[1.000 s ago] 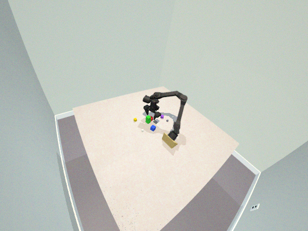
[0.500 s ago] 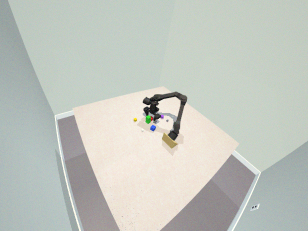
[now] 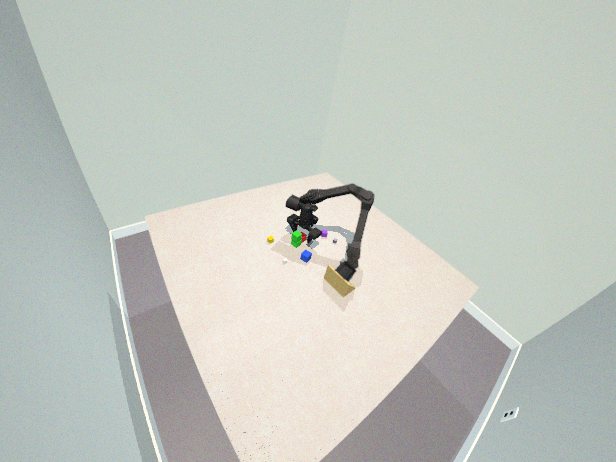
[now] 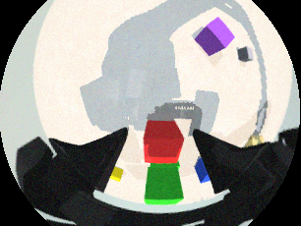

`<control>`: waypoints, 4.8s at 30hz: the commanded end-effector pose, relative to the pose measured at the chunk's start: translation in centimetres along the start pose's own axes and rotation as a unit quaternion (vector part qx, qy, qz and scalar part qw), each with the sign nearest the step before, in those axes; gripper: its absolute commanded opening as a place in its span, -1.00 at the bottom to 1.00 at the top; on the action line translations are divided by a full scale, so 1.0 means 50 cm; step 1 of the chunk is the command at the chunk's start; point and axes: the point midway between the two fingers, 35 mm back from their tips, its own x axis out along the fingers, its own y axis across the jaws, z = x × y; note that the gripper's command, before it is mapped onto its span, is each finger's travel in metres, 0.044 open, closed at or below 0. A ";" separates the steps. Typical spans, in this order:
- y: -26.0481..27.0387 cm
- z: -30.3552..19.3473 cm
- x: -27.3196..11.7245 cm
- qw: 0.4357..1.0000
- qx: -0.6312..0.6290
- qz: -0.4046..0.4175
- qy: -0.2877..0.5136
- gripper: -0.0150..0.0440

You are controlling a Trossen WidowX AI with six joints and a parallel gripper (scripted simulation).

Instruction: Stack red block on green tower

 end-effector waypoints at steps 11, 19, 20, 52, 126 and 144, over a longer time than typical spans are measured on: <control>0.000 0.000 0.000 1.000 -0.002 0.000 -0.002 0.02; 0.000 0.000 -0.002 1.000 -0.002 0.000 -0.002 -0.23; 0.000 0.000 -0.006 1.000 -0.002 0.000 -0.002 -0.31; 0.001 0.001 -0.237 1.000 -0.003 0.000 0.000 -0.49; -0.007 -0.091 -0.144 1.000 -0.002 -0.001 0.002 0.40; -0.007 -0.091 -0.144 1.000 -0.002 -0.001 0.002 1.00</control>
